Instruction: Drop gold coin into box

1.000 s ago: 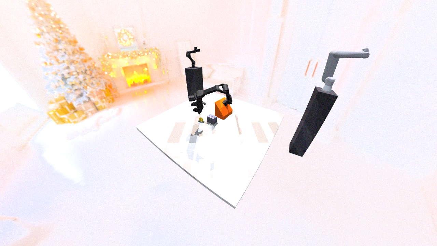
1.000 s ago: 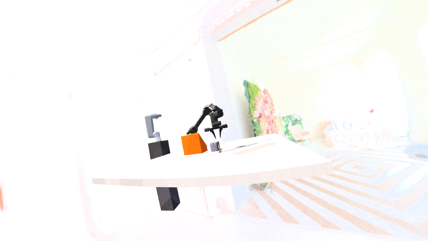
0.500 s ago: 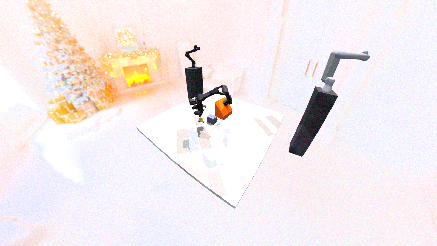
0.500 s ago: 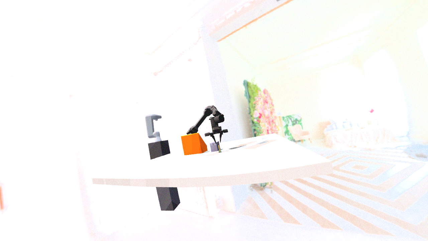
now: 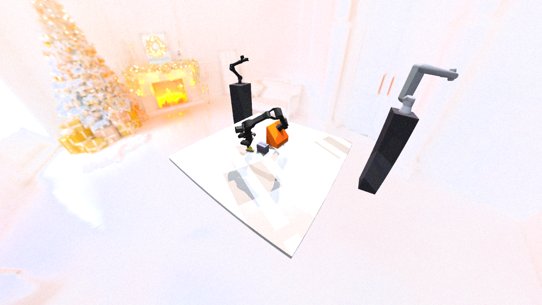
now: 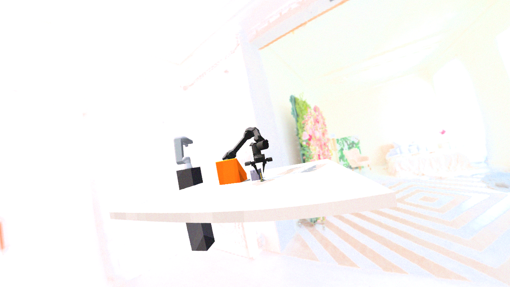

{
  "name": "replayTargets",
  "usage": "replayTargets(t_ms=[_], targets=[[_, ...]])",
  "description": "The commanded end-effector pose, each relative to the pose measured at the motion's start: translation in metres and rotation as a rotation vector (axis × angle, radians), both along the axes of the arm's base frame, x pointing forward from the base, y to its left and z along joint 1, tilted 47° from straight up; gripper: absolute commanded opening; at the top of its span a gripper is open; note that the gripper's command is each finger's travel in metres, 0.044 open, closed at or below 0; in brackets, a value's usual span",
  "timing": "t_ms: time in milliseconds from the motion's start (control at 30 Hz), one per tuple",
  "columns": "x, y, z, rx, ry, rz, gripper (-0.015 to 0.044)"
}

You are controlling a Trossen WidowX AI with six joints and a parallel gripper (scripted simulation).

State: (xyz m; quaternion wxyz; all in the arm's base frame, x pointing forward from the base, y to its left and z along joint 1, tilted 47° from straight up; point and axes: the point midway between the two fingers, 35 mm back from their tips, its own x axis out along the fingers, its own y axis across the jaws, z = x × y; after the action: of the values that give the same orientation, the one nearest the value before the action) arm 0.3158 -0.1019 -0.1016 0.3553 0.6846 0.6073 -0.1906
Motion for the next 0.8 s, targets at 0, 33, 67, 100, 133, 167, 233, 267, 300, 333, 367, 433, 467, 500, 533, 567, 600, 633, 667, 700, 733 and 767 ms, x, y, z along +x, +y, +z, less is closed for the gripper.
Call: replayTargets(t_ms=[0,33,67,100,133,167,233,267,300,333,367,433,467,500,533,567,600,633,667,700,733,767], targets=[[0.000,0.006,-0.004,0.008,0.004,-0.003,0.0161],[0.000,0.007,-0.005,0.009,0.004,-0.003,0.0161],[0.001,0.008,-0.006,0.009,0.003,-0.003,0.0161],[0.001,0.010,-0.007,0.009,0.003,-0.003,0.0161],[0.001,0.011,-0.008,0.009,0.003,-0.003,0.0161],[0.001,0.012,-0.009,0.009,0.003,-0.003,0.0161],[0.002,0.014,-0.012,0.009,0.003,-0.003,0.0161],[0.002,0.015,-0.013,0.010,0.003,-0.003,0.0161],[0.002,0.017,-0.014,0.010,0.003,-0.003,0.0161],[0.003,0.018,-0.015,0.010,0.003,-0.003,0.0161],[0.003,0.019,-0.016,0.010,0.003,-0.003,0.0161],[0.003,0.021,-0.018,0.011,0.003,-0.003,0.0161],[0.004,0.022,-0.019,0.011,0.003,-0.003,0.0161],[0.004,0.024,-0.020,0.011,0.003,-0.003,0.0161],[0.004,0.025,-0.021,0.011,0.003,-0.003,0.0161],[0.004,0.026,-0.022,0.012,0.003,-0.002,0.0161],[0.004,0.027,-0.023,0.012,0.003,-0.002,0.0161],[0.004,0.028,-0.023,0.012,0.003,-0.002,0.0161],[0.004,0.028,-0.023,0.012,0.003,-0.002,0.0161],[0.004,0.028,-0.023,0.012,0.003,-0.002,0.0134],[0.004,0.028,-0.023,0.012,0.003,-0.002,0.0108],[0.004,0.028,-0.023,0.012,0.003,-0.002,0.0082]])
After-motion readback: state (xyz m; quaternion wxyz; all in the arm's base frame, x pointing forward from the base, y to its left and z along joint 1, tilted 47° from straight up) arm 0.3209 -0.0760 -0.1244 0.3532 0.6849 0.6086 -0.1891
